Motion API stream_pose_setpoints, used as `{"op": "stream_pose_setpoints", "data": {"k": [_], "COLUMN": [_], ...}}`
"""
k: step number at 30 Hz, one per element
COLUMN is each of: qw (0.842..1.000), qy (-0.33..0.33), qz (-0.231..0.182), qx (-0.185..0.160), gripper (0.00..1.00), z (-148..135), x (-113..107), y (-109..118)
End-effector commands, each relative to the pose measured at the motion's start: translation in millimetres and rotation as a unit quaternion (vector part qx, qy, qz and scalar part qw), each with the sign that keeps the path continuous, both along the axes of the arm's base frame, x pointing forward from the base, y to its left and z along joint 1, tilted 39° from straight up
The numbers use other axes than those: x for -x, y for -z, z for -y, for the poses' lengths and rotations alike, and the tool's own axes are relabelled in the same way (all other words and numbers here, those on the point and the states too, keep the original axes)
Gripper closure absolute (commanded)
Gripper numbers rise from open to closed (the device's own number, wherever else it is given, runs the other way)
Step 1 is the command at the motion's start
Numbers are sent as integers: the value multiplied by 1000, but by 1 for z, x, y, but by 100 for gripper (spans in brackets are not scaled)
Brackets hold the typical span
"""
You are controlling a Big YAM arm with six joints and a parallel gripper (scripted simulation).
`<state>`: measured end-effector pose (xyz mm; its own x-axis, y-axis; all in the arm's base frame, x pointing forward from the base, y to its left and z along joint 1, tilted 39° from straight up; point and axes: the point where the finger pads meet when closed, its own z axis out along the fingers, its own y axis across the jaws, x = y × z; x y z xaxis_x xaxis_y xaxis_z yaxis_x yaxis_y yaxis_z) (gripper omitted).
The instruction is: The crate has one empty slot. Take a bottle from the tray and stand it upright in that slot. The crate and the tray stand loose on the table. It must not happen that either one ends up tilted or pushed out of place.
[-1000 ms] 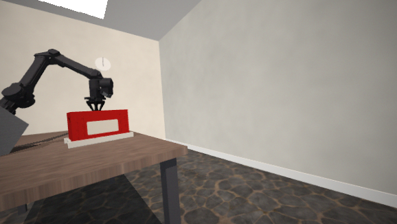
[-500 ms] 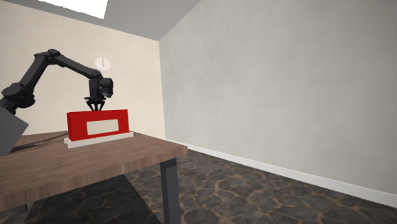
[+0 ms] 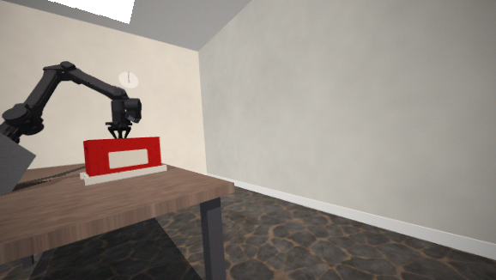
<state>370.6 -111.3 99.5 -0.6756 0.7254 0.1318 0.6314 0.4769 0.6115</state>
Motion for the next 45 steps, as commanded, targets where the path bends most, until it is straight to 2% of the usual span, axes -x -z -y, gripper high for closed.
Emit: {"op": "stream_pose_setpoints", "data": {"k": [1,3,8,19,20,28,45], "qw": [1000,1000,1000,1000,1000,1000,1000], "qy": [2,3,1,2,3,1,2], "qz": [1,9,-2,1,8,0,5], "qx": [1,6,0,1,6,0,3], "gripper": [100,100,100,100,100,100,100], "z": [-2,2,-4,-4,-4,-8,-7], "x": [-5,-10,-5,-8,-9,-8,-12], "y": [2,-4,6,8,2,12,10]}}
